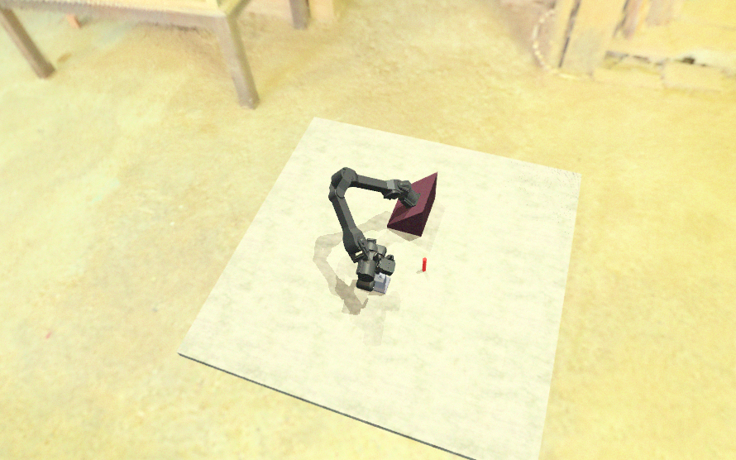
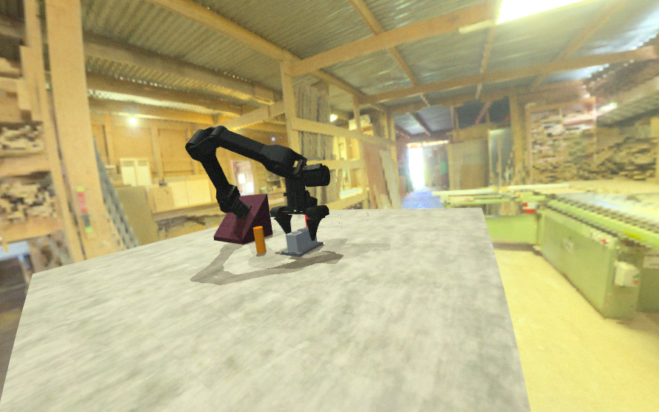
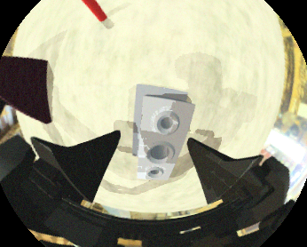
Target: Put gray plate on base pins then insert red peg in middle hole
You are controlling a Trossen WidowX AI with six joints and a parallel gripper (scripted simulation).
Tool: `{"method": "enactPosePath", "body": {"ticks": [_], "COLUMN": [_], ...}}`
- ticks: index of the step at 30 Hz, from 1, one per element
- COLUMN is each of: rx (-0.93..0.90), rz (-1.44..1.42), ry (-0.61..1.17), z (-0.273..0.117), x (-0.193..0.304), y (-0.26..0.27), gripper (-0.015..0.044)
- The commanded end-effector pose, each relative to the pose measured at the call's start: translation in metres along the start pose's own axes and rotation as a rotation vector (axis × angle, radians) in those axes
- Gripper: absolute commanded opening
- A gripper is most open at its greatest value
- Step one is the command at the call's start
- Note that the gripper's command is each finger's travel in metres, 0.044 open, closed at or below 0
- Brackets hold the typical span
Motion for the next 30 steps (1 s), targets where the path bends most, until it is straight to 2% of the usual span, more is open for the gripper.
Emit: {"method": "enactPosePath", "body": {"ticks": [1, 5, 16, 30], "rx": [0.015, 0.015, 0.015, -0.001], "rz": [0.005, 0.004, 0.057, 1.181], "ry": [-0.013, -0.006, -0.008, -0.039], "z": [-0.049, -0.105, -0.109, -0.113], "x": [-0.004, -0.002, -0.008, -0.085], "y": [-0.005, 0.0, -0.001, 0.051], "gripper": [0.044, 0.044, 0.044, 0.044]}}
Point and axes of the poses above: the point midway between the two fingers, 35 mm back from their tips, its own z axis out along the fingers, its own y axis across the jaws, x = y × z, the point moved 7 cm from there along -z, back along the fingers, and after that the axes turned 10 degrees about z, right-handed, at the moved point
